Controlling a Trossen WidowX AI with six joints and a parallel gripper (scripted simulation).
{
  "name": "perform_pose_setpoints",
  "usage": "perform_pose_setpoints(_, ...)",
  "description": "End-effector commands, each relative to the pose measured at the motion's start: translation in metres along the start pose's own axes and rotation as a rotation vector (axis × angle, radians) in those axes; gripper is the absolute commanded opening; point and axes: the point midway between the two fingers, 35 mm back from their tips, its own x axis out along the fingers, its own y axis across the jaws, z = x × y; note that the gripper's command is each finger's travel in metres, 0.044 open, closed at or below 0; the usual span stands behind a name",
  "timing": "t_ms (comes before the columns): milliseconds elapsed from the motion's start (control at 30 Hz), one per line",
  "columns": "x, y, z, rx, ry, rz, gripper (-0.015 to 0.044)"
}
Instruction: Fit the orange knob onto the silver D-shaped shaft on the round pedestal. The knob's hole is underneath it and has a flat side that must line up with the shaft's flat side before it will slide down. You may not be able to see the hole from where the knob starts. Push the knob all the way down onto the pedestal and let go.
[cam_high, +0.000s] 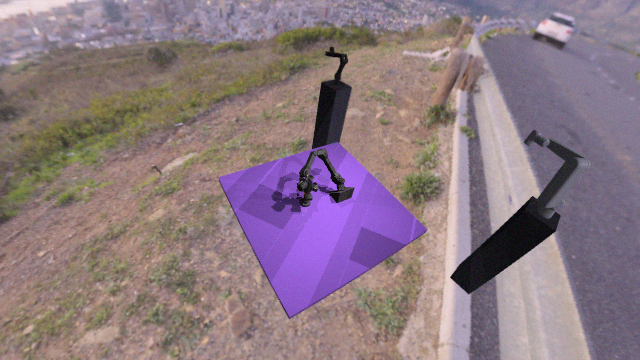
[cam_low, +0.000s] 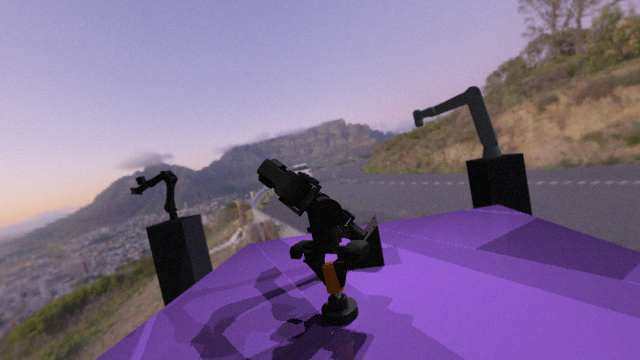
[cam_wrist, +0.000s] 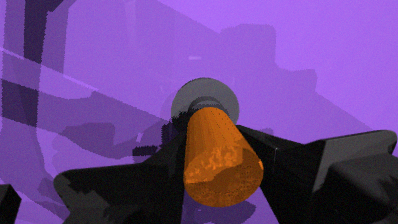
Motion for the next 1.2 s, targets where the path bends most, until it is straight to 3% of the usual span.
perform_pose_setpoints(0,-0.0026,-0.0001,-0.0009,-0.001,0.002,0.0,0.0)
perform_pose_setpoints(367,-0.0029,-0.0014,-0.0026,-0.21,0.002,0.0,0.0)
perform_pose_setpoints(1167,-0.004,0.0005,-0.0025,-0.21,0.002,0.0,0.0)
